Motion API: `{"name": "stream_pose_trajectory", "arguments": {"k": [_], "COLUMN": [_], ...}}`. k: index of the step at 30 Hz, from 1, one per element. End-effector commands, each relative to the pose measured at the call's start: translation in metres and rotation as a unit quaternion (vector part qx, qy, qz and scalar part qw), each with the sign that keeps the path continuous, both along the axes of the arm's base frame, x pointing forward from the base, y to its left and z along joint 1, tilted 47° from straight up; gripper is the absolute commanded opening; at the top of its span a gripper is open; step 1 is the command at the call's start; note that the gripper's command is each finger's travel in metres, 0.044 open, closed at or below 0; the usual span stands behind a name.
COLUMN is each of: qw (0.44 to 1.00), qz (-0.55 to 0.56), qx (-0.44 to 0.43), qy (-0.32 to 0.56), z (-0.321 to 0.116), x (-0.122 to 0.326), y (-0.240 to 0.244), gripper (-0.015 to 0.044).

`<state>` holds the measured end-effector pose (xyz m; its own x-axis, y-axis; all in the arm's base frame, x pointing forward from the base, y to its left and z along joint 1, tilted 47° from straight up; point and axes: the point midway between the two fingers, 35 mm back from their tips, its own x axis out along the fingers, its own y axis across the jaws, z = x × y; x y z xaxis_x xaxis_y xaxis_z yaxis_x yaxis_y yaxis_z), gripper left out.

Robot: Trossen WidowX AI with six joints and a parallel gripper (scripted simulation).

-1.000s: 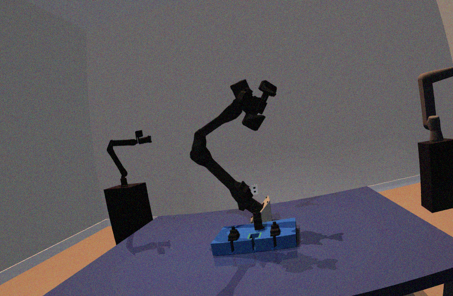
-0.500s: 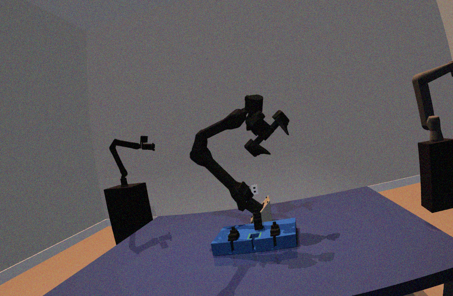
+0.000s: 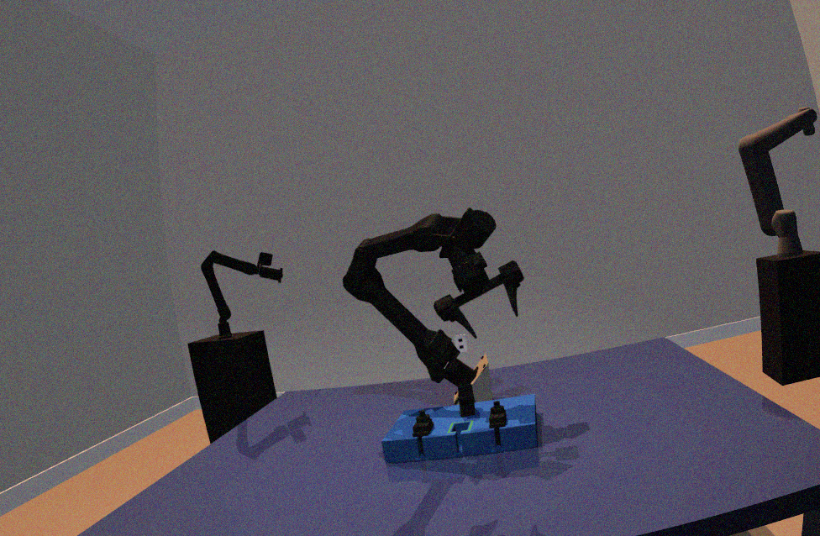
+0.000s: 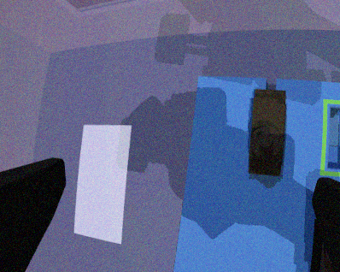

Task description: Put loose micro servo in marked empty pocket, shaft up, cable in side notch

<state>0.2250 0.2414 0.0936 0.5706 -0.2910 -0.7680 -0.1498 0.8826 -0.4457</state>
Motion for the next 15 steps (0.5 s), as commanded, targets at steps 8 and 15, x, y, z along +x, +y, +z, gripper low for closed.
{"name": "stream_pose_trajectory", "arguments": {"k": [8,15], "qw": [0.983,0.957], "qz": [-0.082,-0.132], "qx": [-0.128,-0.198], "qy": [0.104,0.165], "z": [-0.016,-0.011], "x": [-0.017,-0.031], "y": [-0.079,-0.120], "gripper": [0.0440,0.0440]}}
